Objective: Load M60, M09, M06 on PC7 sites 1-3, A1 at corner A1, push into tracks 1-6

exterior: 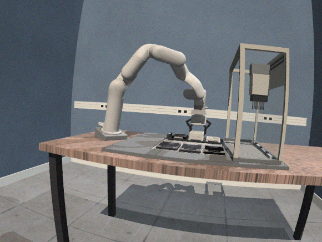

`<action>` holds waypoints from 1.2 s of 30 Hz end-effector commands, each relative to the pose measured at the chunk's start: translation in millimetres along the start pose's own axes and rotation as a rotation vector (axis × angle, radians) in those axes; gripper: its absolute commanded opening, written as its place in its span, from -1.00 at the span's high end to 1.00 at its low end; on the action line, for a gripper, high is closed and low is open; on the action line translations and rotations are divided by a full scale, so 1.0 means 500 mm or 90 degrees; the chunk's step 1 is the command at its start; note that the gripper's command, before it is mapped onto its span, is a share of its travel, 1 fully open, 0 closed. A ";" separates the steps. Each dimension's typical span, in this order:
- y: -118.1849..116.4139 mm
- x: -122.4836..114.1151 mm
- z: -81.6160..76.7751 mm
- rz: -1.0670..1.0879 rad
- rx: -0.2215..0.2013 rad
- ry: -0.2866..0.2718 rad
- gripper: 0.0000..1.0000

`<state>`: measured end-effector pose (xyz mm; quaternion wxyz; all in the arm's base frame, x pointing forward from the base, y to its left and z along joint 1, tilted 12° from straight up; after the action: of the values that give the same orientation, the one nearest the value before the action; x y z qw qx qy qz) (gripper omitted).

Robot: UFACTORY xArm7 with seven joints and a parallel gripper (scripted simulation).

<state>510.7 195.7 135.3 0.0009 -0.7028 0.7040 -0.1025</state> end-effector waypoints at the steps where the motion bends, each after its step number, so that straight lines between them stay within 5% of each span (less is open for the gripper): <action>1: -0.002 -0.001 -0.003 0.000 0.002 -0.001 -1.00; 36: -0.002 -0.001 0.037 0.000 0.002 -0.001 -1.00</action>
<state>513.3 192.9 116.8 0.0006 -0.7028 0.7040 -0.1024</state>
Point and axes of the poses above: the point where the finger pads meet when closed, its own z axis out along the fingers, its own y axis across the jaws, x = y × z, the point moved 8 cm from there along -z, back along the fingers, and after that the axes turned 9 degrees about -z, right-handed, at the moved point
